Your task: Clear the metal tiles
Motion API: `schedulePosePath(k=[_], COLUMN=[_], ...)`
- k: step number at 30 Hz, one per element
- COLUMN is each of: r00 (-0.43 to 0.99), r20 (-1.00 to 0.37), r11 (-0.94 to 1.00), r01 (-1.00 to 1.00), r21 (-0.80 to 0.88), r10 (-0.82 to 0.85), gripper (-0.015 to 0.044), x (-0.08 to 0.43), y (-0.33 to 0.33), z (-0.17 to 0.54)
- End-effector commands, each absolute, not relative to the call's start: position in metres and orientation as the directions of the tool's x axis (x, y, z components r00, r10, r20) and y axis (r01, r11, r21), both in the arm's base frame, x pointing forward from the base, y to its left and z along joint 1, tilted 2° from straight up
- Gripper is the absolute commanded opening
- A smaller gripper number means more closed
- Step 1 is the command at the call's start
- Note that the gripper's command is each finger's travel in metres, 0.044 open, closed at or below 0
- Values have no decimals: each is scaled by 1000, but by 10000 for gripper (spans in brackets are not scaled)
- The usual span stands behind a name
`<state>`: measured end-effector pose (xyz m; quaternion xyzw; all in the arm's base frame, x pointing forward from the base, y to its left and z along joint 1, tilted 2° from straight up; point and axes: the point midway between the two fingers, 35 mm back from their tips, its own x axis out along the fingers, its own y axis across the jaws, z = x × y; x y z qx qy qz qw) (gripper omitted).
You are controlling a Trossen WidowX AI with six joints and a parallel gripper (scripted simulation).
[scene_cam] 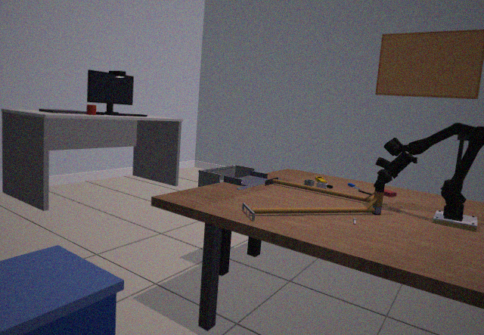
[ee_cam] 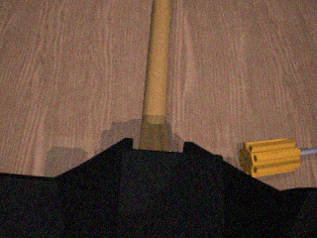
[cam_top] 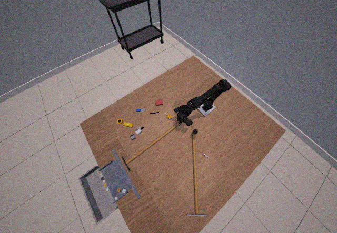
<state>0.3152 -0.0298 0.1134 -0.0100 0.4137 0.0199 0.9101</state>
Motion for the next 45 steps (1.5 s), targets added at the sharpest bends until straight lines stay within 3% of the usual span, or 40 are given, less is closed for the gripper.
schedulePosePath(k=[1, 45], r00=[657, 660], r20=[-753, -750], r11=[999, 999], r01=[-53, -49], r21=[3, 8], r10=[37, 38], gripper=[0, 0], x=[314, 304], y=[-21, 37], z=[114, 115])
